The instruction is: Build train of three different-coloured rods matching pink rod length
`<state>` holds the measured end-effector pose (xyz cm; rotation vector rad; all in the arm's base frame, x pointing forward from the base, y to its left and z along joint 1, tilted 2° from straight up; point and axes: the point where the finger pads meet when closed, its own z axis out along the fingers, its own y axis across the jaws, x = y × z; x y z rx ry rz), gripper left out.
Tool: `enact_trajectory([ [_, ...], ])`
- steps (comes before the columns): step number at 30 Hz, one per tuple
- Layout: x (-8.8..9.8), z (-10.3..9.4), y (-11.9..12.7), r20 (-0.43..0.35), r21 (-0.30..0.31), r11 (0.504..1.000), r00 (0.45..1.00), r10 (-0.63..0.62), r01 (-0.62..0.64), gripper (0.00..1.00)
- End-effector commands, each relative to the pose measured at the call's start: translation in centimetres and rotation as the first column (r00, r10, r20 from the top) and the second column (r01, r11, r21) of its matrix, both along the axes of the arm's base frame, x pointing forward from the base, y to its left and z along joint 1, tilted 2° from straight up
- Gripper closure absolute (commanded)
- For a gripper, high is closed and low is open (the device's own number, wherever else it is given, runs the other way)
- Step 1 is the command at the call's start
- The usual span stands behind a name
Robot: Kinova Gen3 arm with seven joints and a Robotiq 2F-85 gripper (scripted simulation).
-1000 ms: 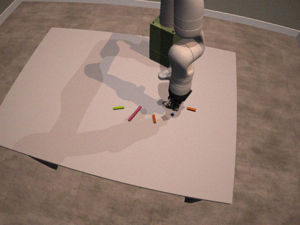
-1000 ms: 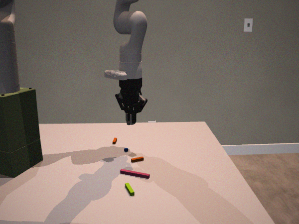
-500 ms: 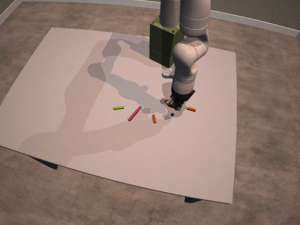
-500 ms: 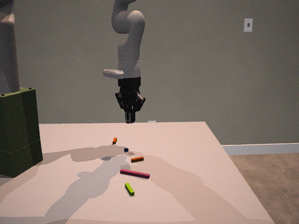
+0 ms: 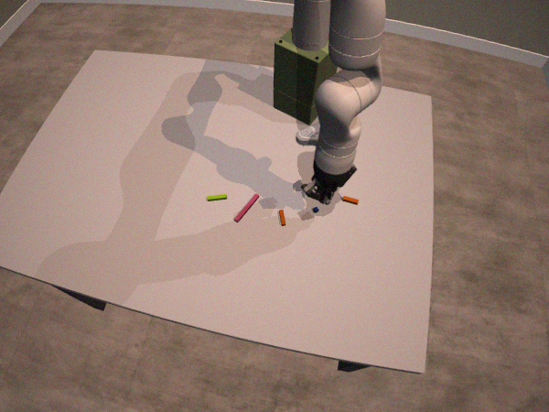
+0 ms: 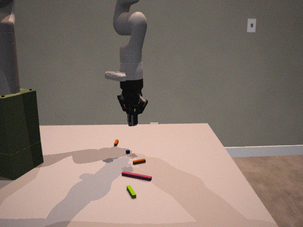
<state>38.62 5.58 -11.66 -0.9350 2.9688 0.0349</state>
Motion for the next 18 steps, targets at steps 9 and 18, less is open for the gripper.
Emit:
enact_trajectory([
  [9, -0.1, -3.0, 0.1, -0.004, -0.001, 1.000, 1.000, 0.003, -0.003, 0.95],
  [18, -0.1, -6.9, 0.2, -0.004, -0.001, 1.000, 1.000, 0.003, -0.003, 0.95],
])
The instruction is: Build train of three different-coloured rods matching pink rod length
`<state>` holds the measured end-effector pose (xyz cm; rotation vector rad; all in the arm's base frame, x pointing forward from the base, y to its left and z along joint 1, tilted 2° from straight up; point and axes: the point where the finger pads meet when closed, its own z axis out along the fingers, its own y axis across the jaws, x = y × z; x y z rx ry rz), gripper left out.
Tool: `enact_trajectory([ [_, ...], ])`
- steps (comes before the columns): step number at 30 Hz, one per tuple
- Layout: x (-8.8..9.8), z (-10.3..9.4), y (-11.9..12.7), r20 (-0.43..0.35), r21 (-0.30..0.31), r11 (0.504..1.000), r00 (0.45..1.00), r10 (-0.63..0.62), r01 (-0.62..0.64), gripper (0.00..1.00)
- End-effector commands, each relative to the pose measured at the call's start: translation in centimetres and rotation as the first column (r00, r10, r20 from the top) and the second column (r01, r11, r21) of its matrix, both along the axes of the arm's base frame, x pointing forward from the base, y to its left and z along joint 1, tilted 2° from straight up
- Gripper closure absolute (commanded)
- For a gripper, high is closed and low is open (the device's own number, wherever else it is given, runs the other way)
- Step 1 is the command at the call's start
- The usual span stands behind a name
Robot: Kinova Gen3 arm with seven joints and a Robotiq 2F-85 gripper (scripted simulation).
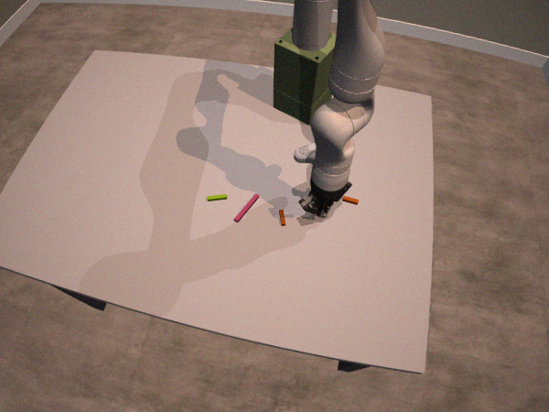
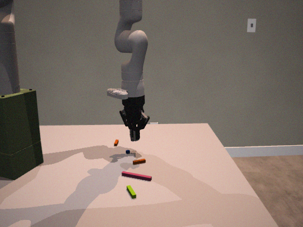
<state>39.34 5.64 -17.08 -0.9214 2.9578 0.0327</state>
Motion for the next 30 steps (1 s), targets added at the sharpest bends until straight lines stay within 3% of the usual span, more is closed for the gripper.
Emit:
enact_trajectory([
  [1, -0.8, -1.4, 0.2, -0.018, -0.005, 1.000, 1.000, 0.009, -0.009, 0.95],
  [10, -0.8, -2.9, 0.2, -0.018, -0.005, 1.000, 1.000, 0.009, -0.009, 0.95],
  [30, -0.8, -3.0, 0.2, -0.018, -0.005, 1.000, 1.000, 0.009, -0.009, 0.95],
])
